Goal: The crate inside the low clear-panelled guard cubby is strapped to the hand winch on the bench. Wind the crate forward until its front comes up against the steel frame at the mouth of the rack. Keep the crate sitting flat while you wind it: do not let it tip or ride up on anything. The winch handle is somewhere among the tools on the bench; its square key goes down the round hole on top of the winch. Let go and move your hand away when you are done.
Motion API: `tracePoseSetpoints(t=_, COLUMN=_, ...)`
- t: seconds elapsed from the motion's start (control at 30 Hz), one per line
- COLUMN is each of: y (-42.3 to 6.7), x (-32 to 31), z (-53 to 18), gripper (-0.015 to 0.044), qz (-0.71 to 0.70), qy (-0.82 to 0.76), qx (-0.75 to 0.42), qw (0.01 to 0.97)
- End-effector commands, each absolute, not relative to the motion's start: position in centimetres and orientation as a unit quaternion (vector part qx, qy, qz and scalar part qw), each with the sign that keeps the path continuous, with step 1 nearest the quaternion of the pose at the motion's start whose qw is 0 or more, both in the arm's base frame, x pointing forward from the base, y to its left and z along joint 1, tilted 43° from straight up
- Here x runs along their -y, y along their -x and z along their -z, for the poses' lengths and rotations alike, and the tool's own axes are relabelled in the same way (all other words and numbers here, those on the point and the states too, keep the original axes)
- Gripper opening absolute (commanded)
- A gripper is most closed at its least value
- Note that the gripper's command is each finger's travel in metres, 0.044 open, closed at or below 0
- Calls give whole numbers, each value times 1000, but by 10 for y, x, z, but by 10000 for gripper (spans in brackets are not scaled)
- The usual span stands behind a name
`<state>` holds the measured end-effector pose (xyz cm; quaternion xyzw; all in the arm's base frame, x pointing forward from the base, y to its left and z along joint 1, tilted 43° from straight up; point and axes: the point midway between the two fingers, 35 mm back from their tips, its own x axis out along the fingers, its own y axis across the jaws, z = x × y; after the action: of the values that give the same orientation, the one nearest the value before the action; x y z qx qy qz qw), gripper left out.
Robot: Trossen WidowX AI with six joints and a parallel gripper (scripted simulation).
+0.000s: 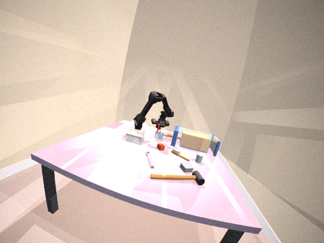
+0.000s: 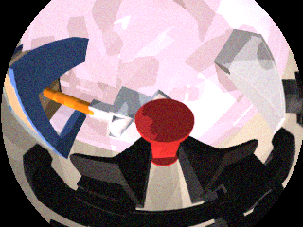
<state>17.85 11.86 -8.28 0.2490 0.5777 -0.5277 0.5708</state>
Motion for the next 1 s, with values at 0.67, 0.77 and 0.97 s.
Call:
tracePoseSetpoints(t=0.67, y=-231, x=-117, z=88, gripper=0, qz=529, qy=-259, qx=-557, qw=585)
tracePoseSetpoints(t=0.77, y=-236, x=-118, z=89, gripper=0, qz=529, qy=-259, qx=-557, qw=585)
tracePoseSetpoints(t=0.97, y=-244, x=-121, z=91, gripper=0, qz=529, qy=-259, qx=-557, qw=585)
